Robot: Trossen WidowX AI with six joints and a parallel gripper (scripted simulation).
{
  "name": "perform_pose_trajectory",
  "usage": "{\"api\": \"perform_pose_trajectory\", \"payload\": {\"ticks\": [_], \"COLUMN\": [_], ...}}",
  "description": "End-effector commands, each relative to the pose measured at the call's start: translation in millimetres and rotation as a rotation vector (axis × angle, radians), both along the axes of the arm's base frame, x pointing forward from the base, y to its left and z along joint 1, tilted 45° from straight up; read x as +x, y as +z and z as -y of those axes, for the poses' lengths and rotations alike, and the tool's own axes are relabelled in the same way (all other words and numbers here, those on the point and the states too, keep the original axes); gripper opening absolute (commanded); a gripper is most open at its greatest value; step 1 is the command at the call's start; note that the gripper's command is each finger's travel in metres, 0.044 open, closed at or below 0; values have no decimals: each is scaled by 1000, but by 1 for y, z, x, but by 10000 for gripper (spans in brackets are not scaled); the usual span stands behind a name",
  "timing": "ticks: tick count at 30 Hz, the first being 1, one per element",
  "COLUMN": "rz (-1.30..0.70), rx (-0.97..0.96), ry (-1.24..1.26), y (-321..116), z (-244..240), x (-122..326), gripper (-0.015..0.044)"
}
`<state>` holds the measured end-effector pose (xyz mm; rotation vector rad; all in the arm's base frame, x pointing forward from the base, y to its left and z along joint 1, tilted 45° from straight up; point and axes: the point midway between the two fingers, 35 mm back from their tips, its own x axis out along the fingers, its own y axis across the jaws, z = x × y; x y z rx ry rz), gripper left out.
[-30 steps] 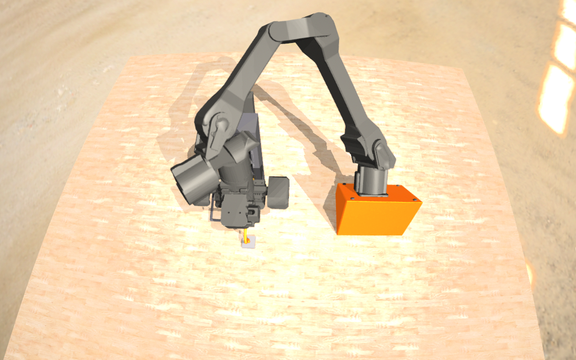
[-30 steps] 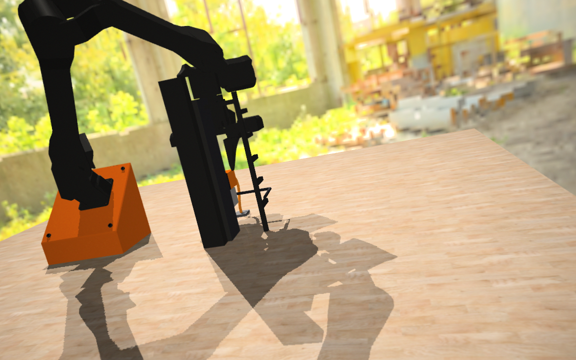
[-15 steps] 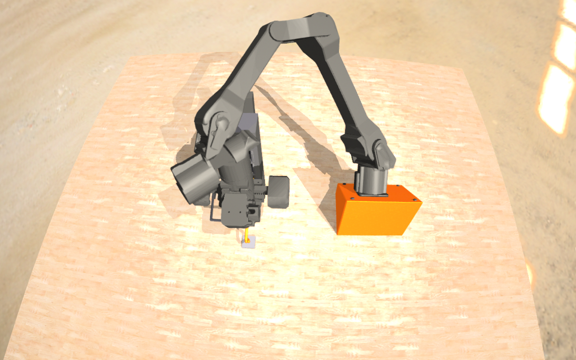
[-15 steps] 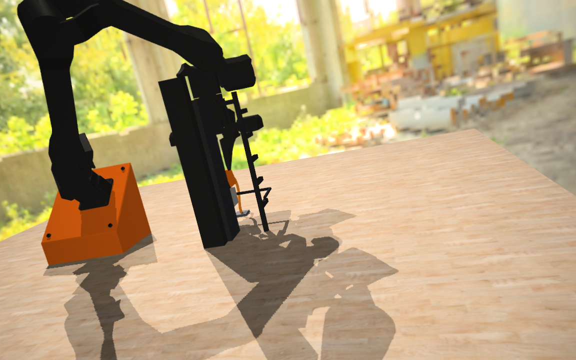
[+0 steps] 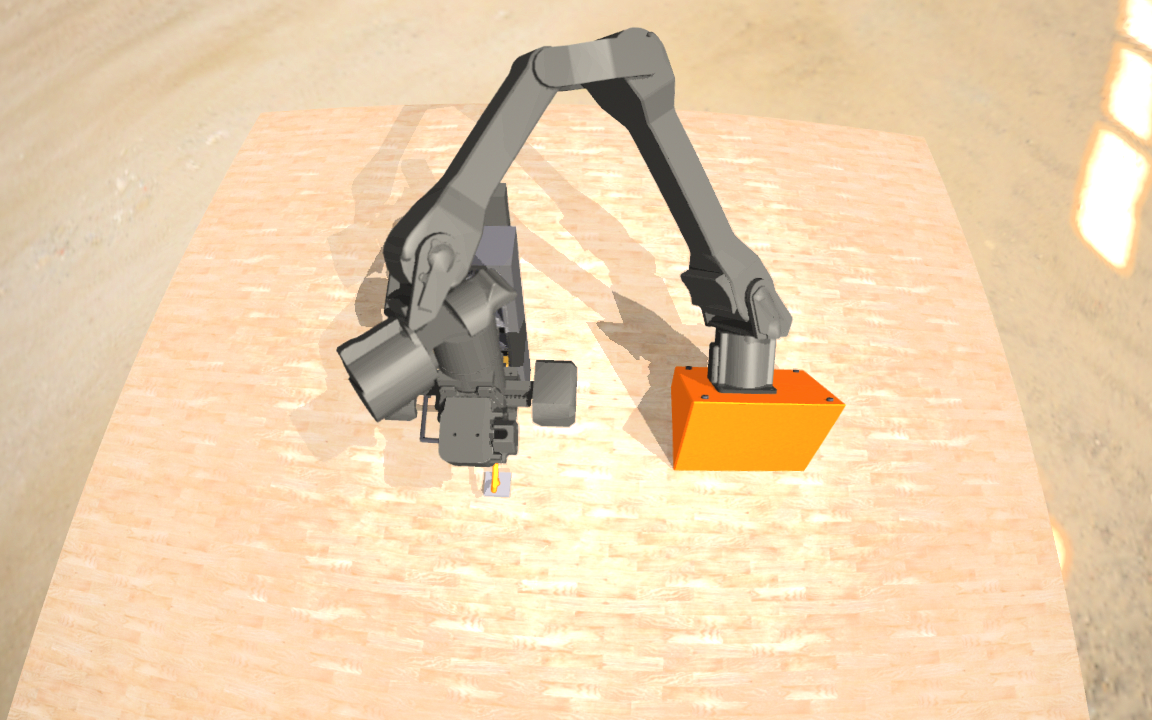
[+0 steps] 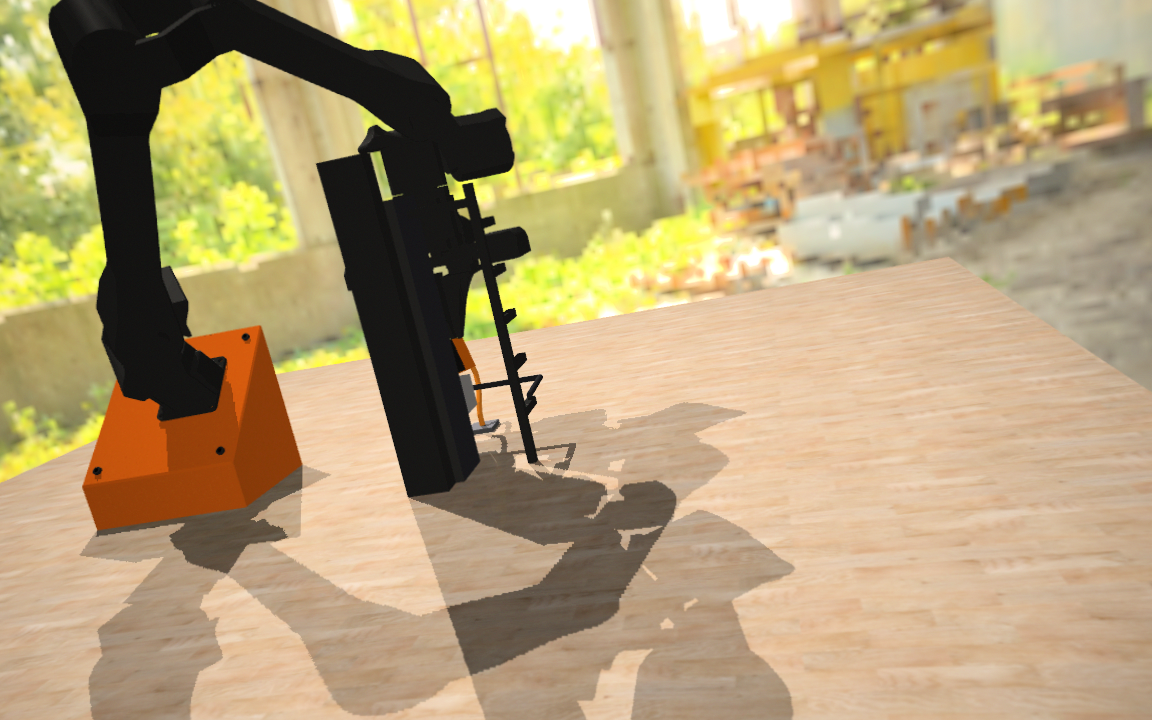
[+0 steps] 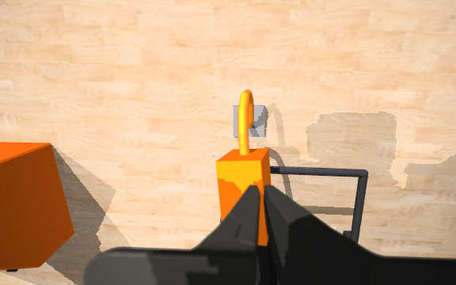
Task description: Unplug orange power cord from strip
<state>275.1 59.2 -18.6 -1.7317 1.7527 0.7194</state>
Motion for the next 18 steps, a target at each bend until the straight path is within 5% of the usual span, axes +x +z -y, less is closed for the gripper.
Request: {"api": "perform_pose_trajectory", "payload": {"ticks": [1, 18], "rz": [0, 0], "rx": [5, 6], "ry": [-5, -3], "y": [-7, -26], "z": [-6, -26], "x": [0, -2], "gripper": [0, 0]}}
